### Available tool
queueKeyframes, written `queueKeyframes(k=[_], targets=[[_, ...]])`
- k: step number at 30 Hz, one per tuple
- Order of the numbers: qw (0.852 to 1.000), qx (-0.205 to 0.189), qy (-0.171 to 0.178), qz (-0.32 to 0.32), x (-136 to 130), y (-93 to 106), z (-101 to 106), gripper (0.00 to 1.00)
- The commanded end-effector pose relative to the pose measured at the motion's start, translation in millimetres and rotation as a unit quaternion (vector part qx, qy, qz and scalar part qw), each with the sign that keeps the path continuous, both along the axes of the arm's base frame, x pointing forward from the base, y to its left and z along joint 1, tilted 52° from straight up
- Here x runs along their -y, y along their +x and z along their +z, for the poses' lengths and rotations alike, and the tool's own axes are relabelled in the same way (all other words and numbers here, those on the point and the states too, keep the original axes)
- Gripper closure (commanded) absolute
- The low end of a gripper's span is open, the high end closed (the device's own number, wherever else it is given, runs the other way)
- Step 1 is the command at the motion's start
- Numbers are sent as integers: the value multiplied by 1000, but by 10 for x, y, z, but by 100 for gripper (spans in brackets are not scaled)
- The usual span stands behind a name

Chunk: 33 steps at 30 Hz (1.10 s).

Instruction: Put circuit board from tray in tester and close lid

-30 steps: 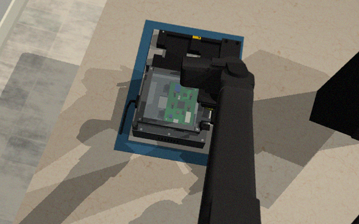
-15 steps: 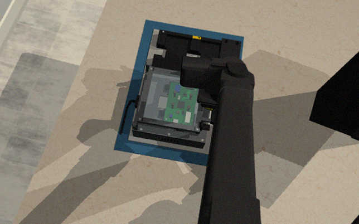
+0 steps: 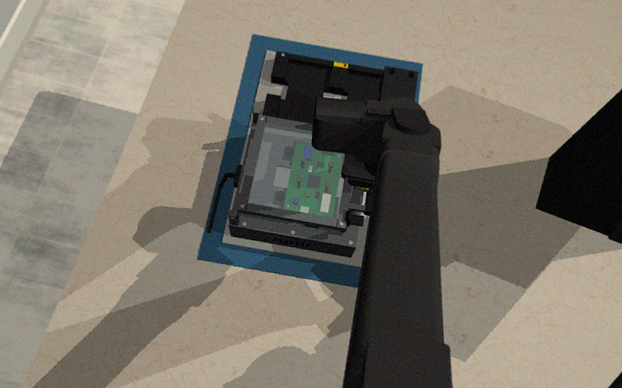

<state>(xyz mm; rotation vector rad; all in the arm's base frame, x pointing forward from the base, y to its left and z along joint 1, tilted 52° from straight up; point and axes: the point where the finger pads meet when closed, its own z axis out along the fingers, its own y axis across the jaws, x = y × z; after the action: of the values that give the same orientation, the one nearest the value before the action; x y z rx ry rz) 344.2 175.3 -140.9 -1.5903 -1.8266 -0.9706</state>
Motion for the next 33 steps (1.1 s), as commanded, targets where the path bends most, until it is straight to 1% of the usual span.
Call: queueKeyframes(k=[1,33], targets=[[1000,-2,-7,7,-107,13,-114,100],[1000,-4,-8,9,-69,-4,-91,100]])
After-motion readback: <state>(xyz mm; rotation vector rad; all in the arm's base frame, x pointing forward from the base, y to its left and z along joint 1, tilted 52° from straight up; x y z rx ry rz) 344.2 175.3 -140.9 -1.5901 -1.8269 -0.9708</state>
